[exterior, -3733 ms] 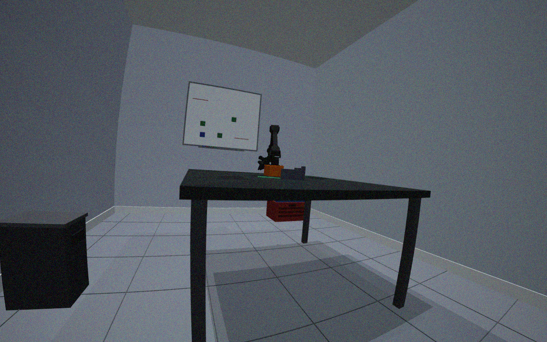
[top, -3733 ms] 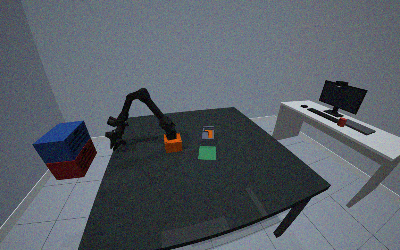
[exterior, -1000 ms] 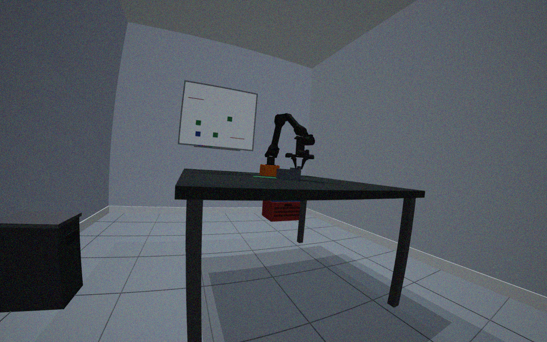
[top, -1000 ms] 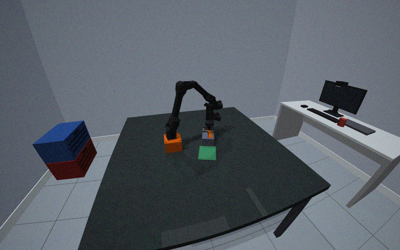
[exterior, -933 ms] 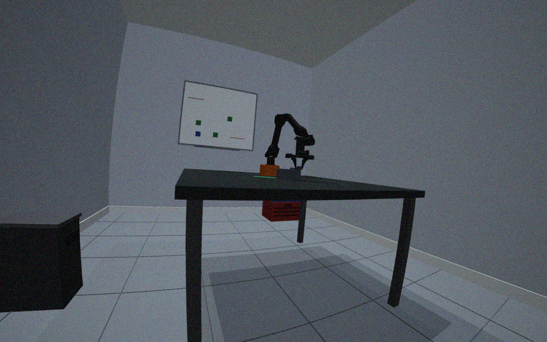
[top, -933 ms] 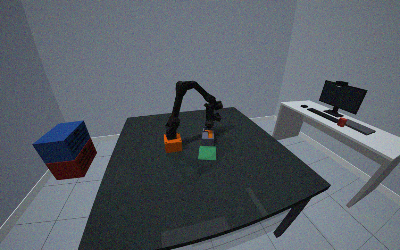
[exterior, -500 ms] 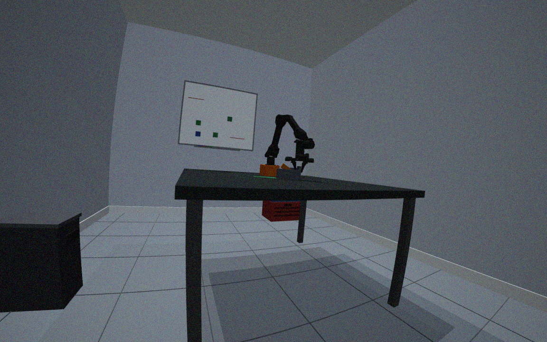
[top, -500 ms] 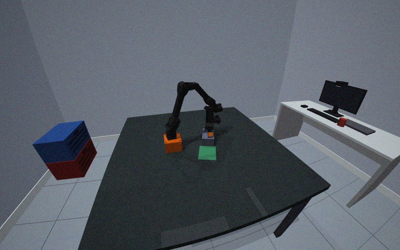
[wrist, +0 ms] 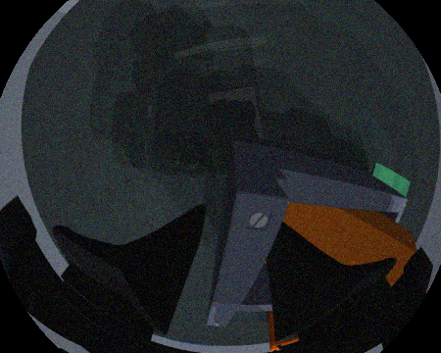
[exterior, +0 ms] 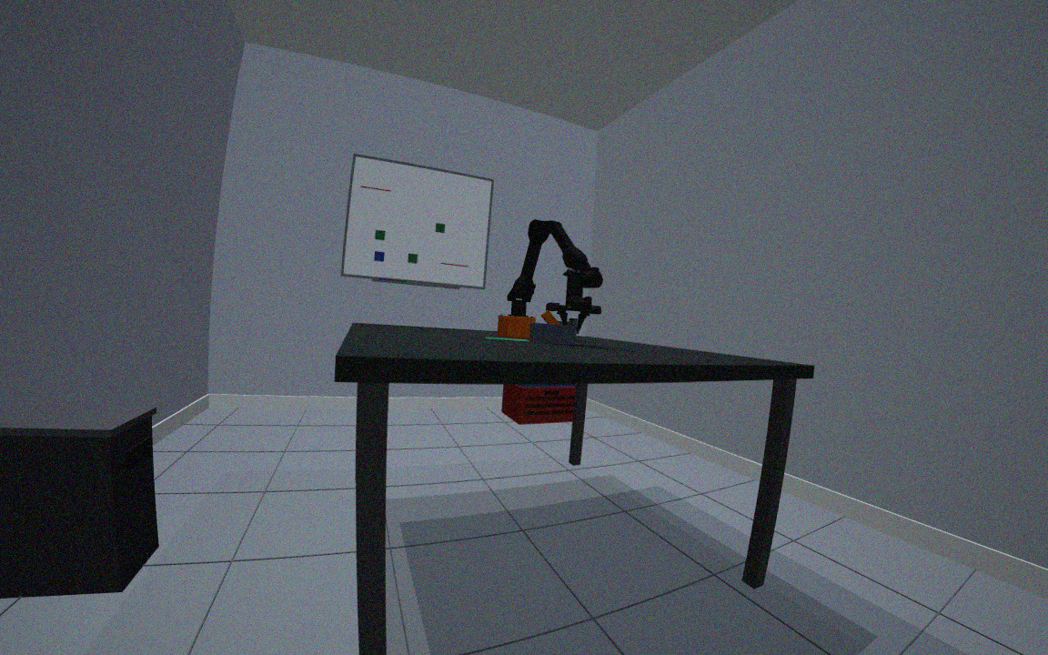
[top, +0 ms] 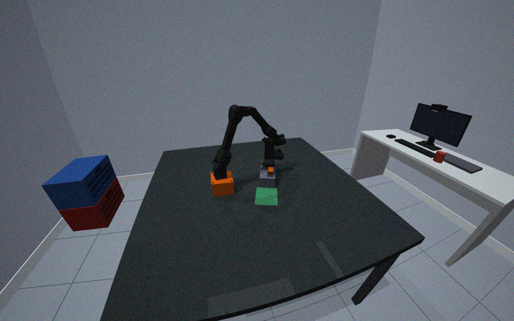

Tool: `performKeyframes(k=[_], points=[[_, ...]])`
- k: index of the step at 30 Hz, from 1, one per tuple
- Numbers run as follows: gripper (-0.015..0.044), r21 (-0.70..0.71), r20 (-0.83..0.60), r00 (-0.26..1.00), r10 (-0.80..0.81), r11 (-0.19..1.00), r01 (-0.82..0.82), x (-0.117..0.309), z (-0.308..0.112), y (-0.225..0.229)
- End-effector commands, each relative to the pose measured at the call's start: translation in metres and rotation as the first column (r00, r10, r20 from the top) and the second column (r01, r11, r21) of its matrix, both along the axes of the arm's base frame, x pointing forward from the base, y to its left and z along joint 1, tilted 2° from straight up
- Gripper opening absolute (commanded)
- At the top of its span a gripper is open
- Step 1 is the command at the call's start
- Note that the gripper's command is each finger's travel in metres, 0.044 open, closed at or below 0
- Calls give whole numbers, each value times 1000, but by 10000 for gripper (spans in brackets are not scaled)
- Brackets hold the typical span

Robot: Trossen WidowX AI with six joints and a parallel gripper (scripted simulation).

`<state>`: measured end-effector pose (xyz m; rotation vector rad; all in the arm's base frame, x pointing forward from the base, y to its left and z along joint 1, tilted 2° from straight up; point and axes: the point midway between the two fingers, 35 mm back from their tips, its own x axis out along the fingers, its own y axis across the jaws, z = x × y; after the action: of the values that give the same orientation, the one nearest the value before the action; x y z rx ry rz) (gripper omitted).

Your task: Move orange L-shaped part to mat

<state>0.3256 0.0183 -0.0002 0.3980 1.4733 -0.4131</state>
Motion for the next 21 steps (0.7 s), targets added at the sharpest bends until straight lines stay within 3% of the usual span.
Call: performKeyframes(k=[1, 21], points=[[180, -4, -8, 1000, 0, 1000, 0, -2, -2, -1], [180, -3, -7, 1000, 0, 1000, 0, 4, 21, 9]])
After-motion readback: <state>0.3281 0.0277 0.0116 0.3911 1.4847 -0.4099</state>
